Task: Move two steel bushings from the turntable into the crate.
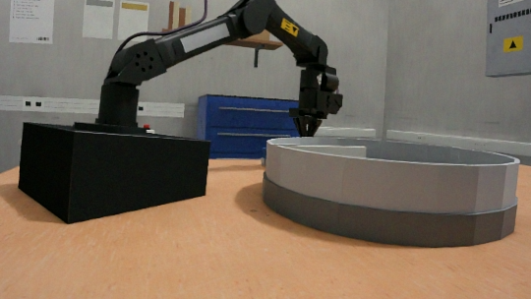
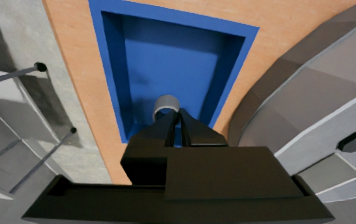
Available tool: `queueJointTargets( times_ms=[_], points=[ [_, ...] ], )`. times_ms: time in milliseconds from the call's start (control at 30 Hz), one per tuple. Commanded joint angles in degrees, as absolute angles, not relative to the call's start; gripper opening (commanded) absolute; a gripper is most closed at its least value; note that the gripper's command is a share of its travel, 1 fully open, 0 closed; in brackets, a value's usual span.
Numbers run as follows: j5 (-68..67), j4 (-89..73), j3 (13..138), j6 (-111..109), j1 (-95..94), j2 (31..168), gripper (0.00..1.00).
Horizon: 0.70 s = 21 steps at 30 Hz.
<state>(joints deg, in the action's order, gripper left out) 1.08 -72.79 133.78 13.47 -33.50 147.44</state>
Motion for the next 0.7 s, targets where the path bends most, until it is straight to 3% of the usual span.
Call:
queueJointTargets(
  times_ms=[0, 667],
  points=[
    [0.3, -72.0, 133.6, 13.9, -33.7, 144.9, 0.00],
    [0.3, -69.2, 130.6, 13.9, -33.9, 145.6, 0.00]
  ],
)
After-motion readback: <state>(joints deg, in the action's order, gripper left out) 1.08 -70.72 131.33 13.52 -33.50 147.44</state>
